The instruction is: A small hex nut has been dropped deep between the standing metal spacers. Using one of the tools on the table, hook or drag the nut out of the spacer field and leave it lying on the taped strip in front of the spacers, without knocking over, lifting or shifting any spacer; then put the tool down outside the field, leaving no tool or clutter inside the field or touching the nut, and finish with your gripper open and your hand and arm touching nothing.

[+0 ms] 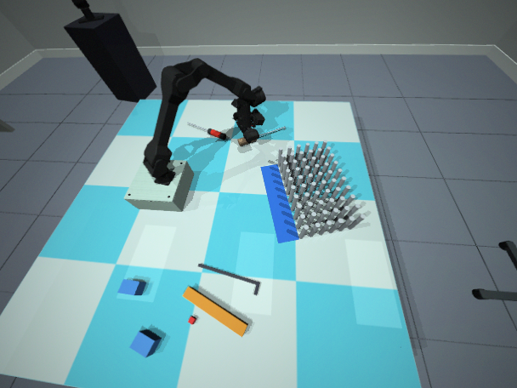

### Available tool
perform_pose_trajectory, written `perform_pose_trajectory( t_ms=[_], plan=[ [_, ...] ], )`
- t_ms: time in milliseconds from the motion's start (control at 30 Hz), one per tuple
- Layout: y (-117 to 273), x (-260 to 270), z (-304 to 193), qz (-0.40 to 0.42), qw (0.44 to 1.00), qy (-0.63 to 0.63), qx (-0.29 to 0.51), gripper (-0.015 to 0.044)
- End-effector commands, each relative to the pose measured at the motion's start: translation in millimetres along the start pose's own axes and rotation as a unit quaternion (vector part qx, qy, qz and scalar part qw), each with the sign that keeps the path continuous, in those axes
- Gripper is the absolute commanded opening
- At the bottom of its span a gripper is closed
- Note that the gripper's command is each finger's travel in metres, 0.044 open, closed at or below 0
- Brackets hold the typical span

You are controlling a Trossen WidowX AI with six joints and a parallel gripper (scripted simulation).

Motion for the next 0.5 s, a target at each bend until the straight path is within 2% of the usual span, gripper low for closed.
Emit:
perform_pose_trajectory(
  t_ms=[0,267,400,467],
  plan=[
    [-7,-1,-1,-0.002,1.000,0.001,0.000,0.0280],
    [-17,-2,-1,-0.002,1.000,0.000,0.000,0.0280],
    [-17,-2,-1,-0.002,1.000,0.000,0.000,0.0175],
    [-17,-2,-1,-0.002,1.000,0.000,0.000,0.0162]
  ],
)
Point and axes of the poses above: the point midway between the two fingers, 35 mm back from their tips, its own y axis back along the fingers, its own x axis across the jaws, z = x × y, the point moved 4 cm from there along y, back along the fingers, and after that the axes turned 15 degrees about -y, right-handed, at the moved point
